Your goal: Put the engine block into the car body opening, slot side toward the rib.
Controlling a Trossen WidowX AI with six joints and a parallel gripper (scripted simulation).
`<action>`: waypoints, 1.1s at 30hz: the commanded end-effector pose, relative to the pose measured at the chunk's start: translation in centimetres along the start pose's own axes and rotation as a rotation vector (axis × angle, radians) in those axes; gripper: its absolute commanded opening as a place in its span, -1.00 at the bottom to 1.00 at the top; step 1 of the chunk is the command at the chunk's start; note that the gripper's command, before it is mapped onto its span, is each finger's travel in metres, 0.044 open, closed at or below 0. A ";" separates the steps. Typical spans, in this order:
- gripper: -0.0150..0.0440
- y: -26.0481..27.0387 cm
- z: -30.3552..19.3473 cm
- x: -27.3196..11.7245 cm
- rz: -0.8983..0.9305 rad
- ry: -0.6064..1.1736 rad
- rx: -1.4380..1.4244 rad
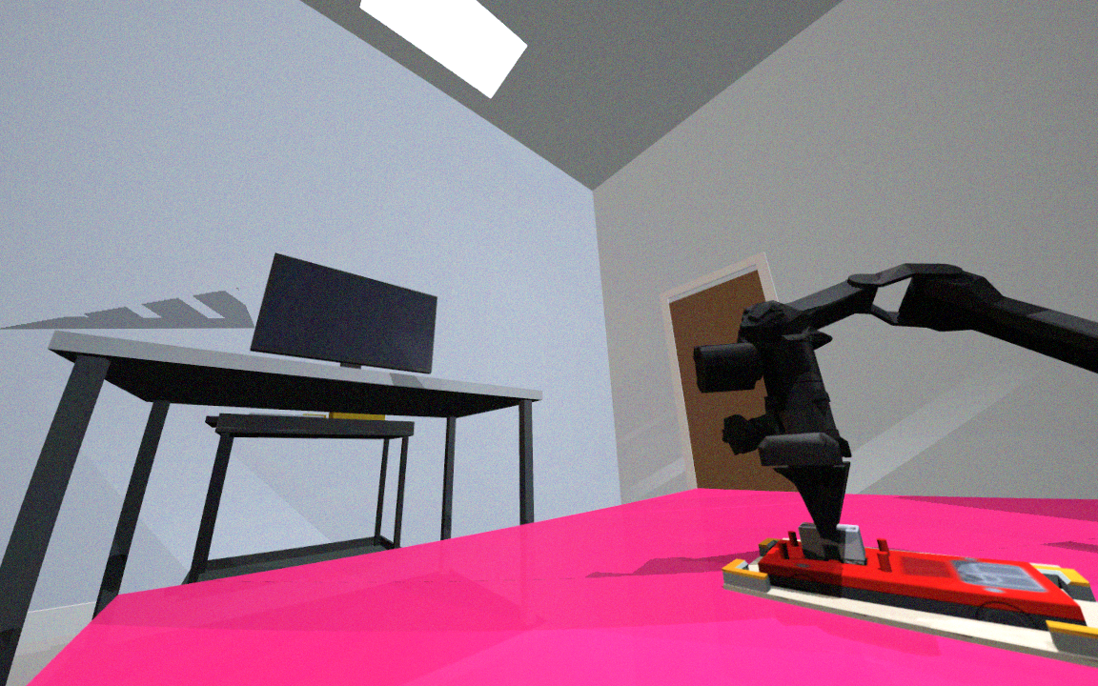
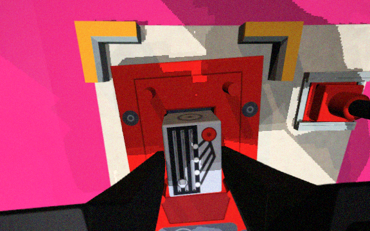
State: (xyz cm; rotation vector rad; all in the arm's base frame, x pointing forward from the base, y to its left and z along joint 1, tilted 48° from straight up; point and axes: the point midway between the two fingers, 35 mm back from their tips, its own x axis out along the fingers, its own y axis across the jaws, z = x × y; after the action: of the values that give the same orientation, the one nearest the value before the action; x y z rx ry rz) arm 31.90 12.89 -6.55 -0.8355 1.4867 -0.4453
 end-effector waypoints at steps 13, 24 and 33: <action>1.00 0.0 0.0 0.0 0.000 0.000 0.000; 1.00 0.0 0.0 0.0 0.000 0.000 0.000; 1.00 0.0 0.0 0.0 0.000 0.000 0.000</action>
State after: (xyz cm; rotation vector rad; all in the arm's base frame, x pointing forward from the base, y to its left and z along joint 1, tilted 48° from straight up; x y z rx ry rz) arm 31.90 12.89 -6.56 -0.8351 1.4870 -0.4453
